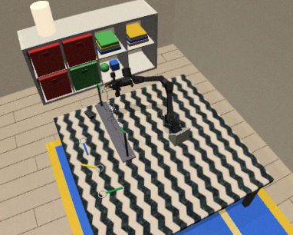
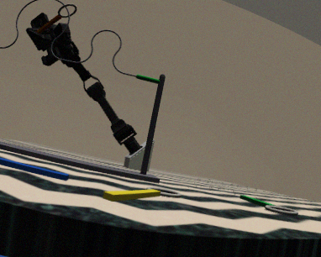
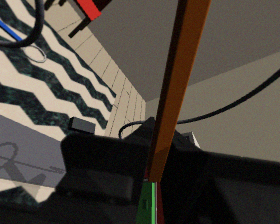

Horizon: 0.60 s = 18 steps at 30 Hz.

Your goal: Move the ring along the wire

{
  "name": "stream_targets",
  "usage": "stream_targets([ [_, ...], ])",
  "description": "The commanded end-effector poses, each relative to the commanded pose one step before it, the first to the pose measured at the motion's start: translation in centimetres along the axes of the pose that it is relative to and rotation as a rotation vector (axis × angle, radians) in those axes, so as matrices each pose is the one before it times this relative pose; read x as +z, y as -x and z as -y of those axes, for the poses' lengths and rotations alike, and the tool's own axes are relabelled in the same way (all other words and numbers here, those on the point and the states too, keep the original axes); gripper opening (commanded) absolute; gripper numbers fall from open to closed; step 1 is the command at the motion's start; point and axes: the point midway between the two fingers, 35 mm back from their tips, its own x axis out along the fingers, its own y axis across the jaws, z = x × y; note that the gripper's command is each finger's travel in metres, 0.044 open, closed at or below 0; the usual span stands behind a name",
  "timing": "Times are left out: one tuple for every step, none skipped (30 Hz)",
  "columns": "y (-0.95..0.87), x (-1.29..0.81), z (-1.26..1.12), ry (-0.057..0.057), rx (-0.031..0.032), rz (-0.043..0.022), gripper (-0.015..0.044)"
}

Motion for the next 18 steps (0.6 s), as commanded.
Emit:
stream_targets([
  [0.195,0.017,0.419,0.0423,-0.02848,0.0082,-0.015],
  [-0.003,0.001,0.051,0.0114,-0.00534,0.00078,-0.015],
  [-0.002,0.002,0.051,0.0114,-0.00534,0.00078,-0.015],
  [-0.003,0.0,0.051,0.0114,-0.00534,0.00078,-0.015],
  [-0.003,-0.001,0.051,0.0114,-0.00534,0.00078,-0.015],
  [-0.003,0.0,0.051,0.0114,-0.00534,0.00078,-0.015],
  [-0.003,0.001,0.051,0.0114,-0.00533,0.00079,-0.015],
  [-0.002,0.002,0.051,0.0114,-0.00533,0.00079,-0.015],
  [-0.003,0.0,0.051,0.0114,-0.00533,0.00079,-0.015],
  [-0.003,-0.001,0.051,0.0114,-0.00533,0.00079,-0.015],
  [-0.003,0.0,0.051,0.0114,-0.00533,0.00079,-0.015],
  [-0.003,0.001,0.051,0.0114,-0.00532,0.00079,-0.015],
  [-0.002,0.002,0.051,0.0114,-0.00532,0.00079,-0.015],
  [-0.003,-0.001,0.051,0.0114,-0.00532,0.00079,-0.015],
  [-0.003,-0.001,0.051,0.0114,-0.00532,0.00079,-0.015],
  [-0.003,0.0,0.051,0.0114,-0.00532,0.00079,-0.015],
  [-0.003,0.001,0.051,0.0114,-0.00532,0.00079,-0.015],
  [-0.002,0.002,0.051,0.0114,-0.00531,0.00079,-0.015],
])
